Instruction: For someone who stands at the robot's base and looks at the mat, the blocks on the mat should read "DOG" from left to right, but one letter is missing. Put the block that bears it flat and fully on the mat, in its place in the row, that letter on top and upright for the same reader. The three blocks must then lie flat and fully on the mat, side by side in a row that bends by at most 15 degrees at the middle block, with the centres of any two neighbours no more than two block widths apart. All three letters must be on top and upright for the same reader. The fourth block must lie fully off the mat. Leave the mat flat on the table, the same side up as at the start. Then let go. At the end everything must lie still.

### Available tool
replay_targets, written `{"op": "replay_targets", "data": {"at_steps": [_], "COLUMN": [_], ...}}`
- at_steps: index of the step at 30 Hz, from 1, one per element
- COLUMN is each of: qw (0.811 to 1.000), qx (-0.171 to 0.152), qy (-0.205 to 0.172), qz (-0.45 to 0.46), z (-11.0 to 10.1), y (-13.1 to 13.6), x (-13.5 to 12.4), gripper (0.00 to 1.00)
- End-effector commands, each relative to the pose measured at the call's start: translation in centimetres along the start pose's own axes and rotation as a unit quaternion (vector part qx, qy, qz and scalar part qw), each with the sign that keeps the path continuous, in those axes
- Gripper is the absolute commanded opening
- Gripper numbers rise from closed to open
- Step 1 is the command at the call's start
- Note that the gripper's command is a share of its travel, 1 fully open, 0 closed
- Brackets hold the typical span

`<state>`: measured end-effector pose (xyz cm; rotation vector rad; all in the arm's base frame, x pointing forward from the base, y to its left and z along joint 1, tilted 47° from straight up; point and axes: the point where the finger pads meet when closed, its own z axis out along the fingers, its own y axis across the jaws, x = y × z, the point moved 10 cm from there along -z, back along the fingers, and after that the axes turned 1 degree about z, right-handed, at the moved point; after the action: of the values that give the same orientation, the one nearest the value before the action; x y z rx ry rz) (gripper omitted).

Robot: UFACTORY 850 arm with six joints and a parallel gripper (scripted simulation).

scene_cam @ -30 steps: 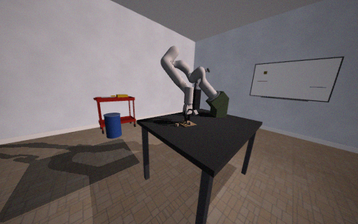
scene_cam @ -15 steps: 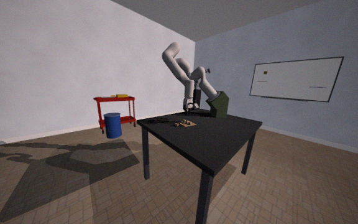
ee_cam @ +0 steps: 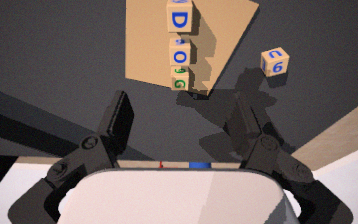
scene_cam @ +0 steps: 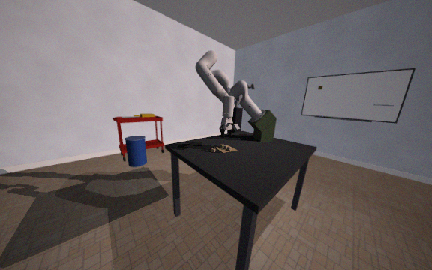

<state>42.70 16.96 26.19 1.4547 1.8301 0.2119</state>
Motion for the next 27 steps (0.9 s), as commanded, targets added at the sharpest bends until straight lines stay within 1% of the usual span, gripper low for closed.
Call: {"op": "replay_targets", "data": {"at_steps": [1, 12, 17, 19, 27], "qw": [1.0, 1.0, 1.0, 1.0, 1.0], "qx": [0.0, 0.0, 0.0, 0.0, 0.0], "qy": [0.0, 0.0, 0.0, 0.0, 0.0], "qz": [0.0, 0.0, 0.0, 0.0, 0.0], "z": [0.0, -0.1, -1.1, -1.1, -4.8], "y": [0.0, 0.0, 0.0, 0.0, 0.0], "x": [0.0, 0.0, 0.0, 0.0, 0.0], "gripper": [1.0, 1.0, 1.0, 1.0, 1.0]}}
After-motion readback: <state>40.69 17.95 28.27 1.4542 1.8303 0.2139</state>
